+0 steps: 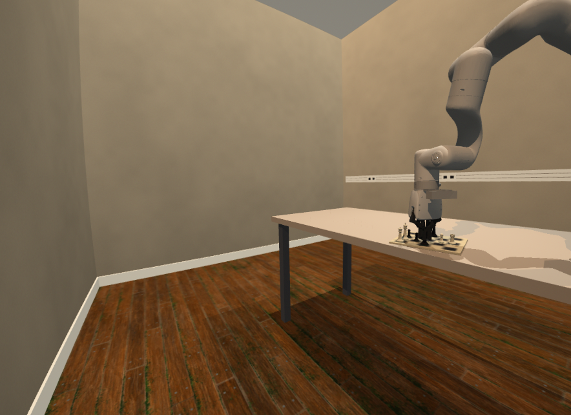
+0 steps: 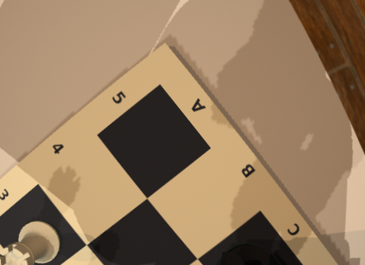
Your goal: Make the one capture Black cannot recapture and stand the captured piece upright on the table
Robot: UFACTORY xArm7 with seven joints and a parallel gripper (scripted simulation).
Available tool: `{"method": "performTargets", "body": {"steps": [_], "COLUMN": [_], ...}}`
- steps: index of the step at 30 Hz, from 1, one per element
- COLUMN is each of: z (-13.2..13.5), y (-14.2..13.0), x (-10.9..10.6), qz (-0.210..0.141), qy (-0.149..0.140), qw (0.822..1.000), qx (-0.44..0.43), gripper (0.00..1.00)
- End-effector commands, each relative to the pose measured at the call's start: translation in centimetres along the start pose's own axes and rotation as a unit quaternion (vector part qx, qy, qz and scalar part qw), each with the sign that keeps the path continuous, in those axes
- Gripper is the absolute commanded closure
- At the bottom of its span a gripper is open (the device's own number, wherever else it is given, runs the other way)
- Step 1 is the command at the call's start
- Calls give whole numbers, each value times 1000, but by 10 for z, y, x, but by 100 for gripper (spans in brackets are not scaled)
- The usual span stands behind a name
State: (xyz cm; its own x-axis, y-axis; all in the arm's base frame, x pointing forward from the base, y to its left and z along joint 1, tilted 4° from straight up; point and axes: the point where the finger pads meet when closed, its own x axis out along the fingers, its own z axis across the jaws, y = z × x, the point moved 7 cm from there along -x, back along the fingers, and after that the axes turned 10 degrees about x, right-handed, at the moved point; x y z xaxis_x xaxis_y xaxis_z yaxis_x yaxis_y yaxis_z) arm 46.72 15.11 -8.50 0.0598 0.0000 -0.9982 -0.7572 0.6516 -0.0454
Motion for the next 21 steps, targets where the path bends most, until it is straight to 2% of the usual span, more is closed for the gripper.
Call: {"method": "performTargets", "body": {"steps": [1,6,17,19,21], "z": [1,1,1,1,1], "y": [-1,-1,-1,-1,-1], "x": [-3,-11,-86,-95,-95], "qz": [-1,-1,-1,-1,-1], "qy": [-2,-2,-2,-2,-2], "qw": [1000,1000,1000,1000,1000], "qx": [0,0,0,0,0], "gripper": [100,100,100,100,100]}}
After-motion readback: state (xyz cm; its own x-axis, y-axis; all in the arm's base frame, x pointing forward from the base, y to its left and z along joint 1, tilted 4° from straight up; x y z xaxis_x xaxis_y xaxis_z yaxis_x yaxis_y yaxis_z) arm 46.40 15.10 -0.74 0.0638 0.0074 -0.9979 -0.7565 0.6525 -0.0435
